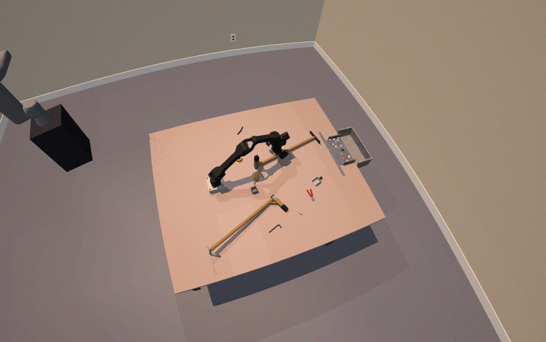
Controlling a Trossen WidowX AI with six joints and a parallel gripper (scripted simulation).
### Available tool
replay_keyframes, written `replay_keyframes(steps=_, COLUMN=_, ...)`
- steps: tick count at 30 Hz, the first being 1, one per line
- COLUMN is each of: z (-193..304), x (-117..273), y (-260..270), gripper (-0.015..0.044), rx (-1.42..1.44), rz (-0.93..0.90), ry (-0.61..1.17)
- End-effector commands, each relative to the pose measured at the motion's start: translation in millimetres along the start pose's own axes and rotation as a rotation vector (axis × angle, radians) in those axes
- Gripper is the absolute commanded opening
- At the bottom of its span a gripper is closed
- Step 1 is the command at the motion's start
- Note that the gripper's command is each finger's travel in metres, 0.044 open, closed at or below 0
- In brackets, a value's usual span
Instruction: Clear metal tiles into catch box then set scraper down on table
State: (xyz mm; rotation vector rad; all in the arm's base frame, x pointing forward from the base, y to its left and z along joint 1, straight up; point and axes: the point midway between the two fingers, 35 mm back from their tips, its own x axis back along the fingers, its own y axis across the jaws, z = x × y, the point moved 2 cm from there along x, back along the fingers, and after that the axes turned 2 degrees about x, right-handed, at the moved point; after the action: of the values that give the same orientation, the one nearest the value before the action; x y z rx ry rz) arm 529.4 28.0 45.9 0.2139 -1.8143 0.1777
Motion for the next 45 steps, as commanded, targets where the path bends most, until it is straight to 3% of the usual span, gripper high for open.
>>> replay_keyframes(steps=1, z=-1, x=1, y=-10, gripper=0.0, rx=-0.004, rz=0.008, ry=-0.008)
replay_keyframes(steps=12, z=0, x=3, y=-10, gripper=0.0, rx=0.0, rz=0.0, ry=-0.001)
replay_keyframes(steps=36, z=-13, x=94, y=-9, gripper=0.0, rx=0.002, rz=0.012, ry=-0.053)
replay_keyframes(steps=45, z=-13, x=96, y=-8, gripper=0.0, rx=0.002, rz=0.012, ry=-0.055)
